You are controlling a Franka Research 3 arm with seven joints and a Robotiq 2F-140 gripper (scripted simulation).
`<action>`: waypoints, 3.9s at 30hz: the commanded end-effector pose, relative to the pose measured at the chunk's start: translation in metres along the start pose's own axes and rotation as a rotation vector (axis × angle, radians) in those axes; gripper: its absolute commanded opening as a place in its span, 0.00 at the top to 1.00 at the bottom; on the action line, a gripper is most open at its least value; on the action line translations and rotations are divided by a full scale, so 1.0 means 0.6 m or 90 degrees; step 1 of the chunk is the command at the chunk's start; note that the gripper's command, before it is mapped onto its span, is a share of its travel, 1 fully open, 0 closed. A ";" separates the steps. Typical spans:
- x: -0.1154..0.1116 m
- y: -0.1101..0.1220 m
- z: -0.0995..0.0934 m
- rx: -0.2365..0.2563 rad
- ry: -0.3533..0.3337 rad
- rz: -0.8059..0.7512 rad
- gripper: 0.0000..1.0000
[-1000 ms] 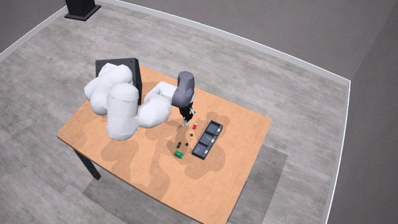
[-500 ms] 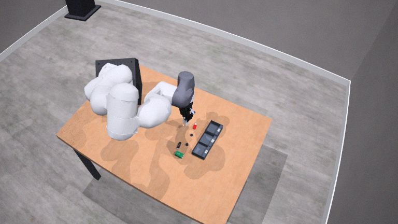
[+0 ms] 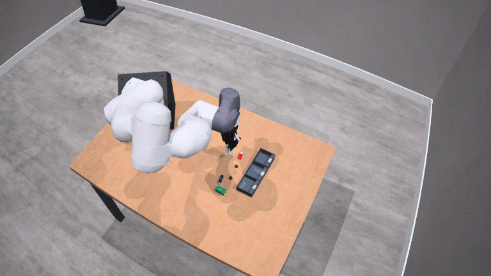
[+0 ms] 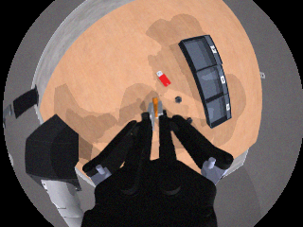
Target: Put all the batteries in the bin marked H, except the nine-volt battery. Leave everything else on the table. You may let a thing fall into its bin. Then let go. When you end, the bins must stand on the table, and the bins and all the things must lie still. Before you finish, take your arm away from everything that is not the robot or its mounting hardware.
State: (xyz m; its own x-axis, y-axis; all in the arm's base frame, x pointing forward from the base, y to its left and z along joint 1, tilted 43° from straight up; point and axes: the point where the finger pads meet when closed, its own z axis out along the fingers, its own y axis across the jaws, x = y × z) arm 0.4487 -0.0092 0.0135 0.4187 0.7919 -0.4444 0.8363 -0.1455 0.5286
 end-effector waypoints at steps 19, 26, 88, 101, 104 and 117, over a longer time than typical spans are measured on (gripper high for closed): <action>-0.011 0.050 -0.001 0.001 0.003 -0.003 0.97; -0.025 0.098 -0.001 0.001 0.003 -0.003 0.97; -0.079 0.283 0.002 0.000 0.003 -0.188 0.97; -0.078 0.283 0.039 0.000 0.003 -0.188 0.97; -0.078 0.283 0.049 0.000 0.003 -0.188 0.97; -0.079 0.285 0.073 0.000 0.003 -0.188 0.97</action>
State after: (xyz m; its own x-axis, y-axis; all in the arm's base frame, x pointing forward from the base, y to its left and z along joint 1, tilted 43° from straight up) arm 0.5848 -0.0966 0.0919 0.1477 0.8046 -0.5752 0.9252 0.0931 0.3678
